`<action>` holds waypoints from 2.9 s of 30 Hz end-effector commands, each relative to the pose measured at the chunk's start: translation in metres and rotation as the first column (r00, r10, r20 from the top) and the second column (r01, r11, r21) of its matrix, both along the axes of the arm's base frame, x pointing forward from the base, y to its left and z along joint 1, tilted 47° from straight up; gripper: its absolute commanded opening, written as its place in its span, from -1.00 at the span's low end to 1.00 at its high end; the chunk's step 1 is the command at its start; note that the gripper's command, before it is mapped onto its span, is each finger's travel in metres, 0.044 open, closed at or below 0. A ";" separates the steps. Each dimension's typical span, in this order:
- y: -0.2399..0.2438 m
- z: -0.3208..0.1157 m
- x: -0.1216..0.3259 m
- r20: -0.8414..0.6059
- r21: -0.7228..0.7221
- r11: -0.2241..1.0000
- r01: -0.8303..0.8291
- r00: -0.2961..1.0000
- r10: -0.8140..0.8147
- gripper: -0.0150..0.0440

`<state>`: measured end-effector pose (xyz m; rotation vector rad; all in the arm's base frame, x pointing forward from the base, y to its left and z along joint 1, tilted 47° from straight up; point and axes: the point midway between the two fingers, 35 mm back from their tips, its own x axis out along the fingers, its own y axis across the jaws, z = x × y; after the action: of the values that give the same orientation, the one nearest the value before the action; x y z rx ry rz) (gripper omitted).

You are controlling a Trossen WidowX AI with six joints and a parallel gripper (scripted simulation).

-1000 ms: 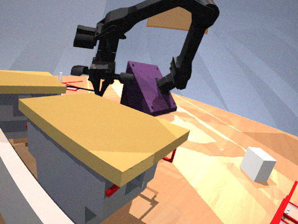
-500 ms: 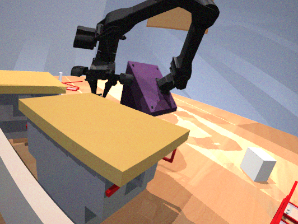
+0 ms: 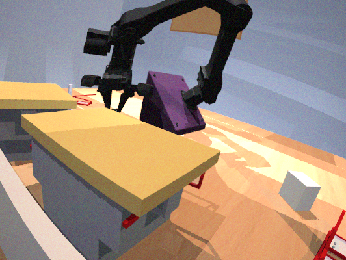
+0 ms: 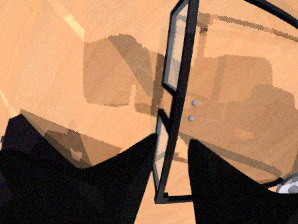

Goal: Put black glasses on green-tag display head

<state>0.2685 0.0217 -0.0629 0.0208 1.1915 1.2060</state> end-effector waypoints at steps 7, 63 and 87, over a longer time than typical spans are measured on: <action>-0.006 0.000 0.004 0.002 -0.002 1.000 0.002 1.000 -0.002 -0.13; -0.012 0.011 0.003 0.003 -0.003 1.000 0.001 1.000 -0.001 -0.02; 0.004 -0.004 -0.001 0.007 -0.007 1.000 -0.005 1.000 0.005 -0.18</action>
<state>0.2675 0.0261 -0.0669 0.0097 1.1911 1.2063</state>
